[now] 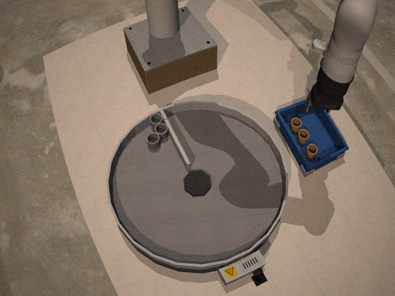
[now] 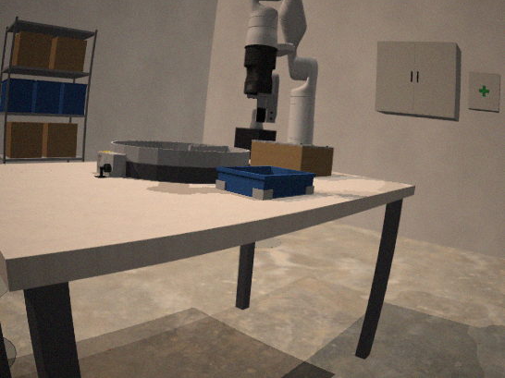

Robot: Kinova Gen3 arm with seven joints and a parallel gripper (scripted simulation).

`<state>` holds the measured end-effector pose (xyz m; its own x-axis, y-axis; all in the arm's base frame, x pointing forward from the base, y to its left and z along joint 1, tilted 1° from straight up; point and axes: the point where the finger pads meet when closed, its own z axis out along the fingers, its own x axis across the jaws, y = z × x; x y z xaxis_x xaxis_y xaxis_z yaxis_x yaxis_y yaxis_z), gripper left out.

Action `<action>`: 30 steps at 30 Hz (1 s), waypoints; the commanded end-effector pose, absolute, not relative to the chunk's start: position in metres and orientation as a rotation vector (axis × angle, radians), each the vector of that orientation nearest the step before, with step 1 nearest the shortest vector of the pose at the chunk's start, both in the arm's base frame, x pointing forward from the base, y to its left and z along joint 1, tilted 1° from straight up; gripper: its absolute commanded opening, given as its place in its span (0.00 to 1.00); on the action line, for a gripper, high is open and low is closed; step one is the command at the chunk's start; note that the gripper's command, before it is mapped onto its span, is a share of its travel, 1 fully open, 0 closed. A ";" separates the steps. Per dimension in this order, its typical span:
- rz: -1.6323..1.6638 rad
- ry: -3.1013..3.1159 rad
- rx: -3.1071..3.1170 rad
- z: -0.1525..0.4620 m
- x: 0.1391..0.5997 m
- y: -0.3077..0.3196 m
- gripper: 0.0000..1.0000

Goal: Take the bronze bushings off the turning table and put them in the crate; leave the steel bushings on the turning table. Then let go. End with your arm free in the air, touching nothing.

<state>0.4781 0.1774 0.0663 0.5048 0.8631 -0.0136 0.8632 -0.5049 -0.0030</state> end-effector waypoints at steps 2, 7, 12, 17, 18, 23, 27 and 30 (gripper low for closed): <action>-0.017 1.625 2.684 0.068 0.479 0.178 1.00; -0.018 1.871 2.520 0.070 0.479 0.179 1.00; -0.018 1.871 2.520 0.070 0.479 0.179 1.00; -0.018 1.871 2.520 0.070 0.479 0.179 1.00; -0.018 1.871 2.520 0.070 0.479 0.179 1.00; -0.018 2.155 2.284 0.074 0.479 0.180 1.00; -0.018 2.155 2.284 0.074 0.479 0.180 1.00; -0.018 2.155 2.284 0.074 0.479 0.180 1.00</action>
